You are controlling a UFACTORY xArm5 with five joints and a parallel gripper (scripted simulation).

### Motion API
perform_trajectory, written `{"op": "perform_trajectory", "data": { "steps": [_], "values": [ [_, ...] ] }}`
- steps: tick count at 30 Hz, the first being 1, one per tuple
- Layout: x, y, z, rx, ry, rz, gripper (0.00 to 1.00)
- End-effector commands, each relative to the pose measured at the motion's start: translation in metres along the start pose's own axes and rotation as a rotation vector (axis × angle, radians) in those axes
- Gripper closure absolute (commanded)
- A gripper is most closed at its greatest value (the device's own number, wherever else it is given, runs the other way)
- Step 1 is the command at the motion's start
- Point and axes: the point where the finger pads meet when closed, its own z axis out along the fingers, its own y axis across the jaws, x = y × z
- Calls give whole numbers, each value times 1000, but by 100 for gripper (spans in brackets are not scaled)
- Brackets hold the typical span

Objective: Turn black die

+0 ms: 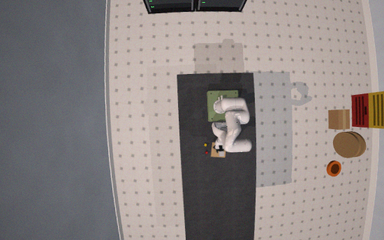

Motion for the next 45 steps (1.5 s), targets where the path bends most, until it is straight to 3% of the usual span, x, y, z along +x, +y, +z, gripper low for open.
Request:
{"op": "perform_trajectory", "data": {
  "steps": [1, 10, 27, 37, 45],
  "values": [
    [1, 0, 0, 0, 2, 0, 64],
    [1, 0, -2, 0, 2, 0, 64],
    [1, 0, -47, 0, 2, 0, 64],
    [1, 0, -51, 0, 2, 0, 64],
    [21, 0, -68, 0, 2, 0, 64]
  ]
}}
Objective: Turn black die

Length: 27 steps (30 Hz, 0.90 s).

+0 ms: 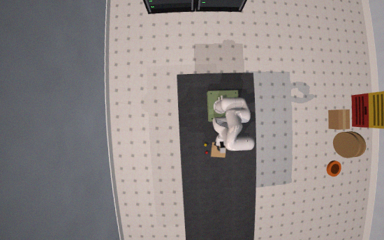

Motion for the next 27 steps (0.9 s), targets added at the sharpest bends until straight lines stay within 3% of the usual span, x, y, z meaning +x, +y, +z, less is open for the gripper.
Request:
{"op": "perform_trajectory", "data": {
  "steps": [1, 7, 18, 27],
  "values": [
    [16, 0, -13, 0, 1, 0, 64],
    [33, 0, -28, 0, 1, 0, 64],
    [37, 0, -31, 0, -1, 0, 64],
    [40, 0, -27, 0, -59, 0, 64]
  ]
}}
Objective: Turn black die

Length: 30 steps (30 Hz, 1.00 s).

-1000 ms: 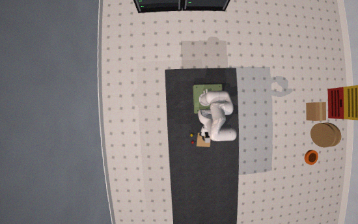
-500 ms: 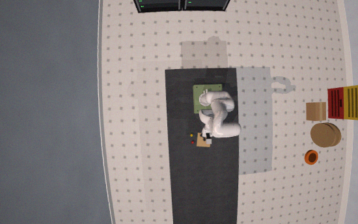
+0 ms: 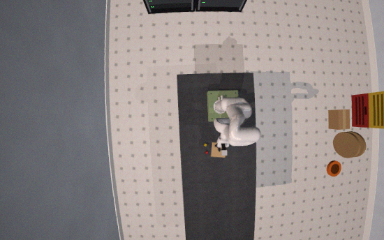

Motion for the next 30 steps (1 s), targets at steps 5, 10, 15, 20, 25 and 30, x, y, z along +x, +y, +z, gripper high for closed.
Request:
{"op": "perform_trajectory", "data": {
  "steps": [5, 10, 15, 20, 25, 30],
  "values": [
    [7, 0, 3, 0, -133, 0, 64],
    [13, 0, 6, 0, -269, 0, 64],
    [18, -1, 8, -1, -337, 0, 64],
    [24, -1, 9, -1, -428, 0, 64],
    [31, -1, 12, -2, -539, 0, 64],
    [37, -1, 15, -2, -647, -1, 64]
  ]
}}
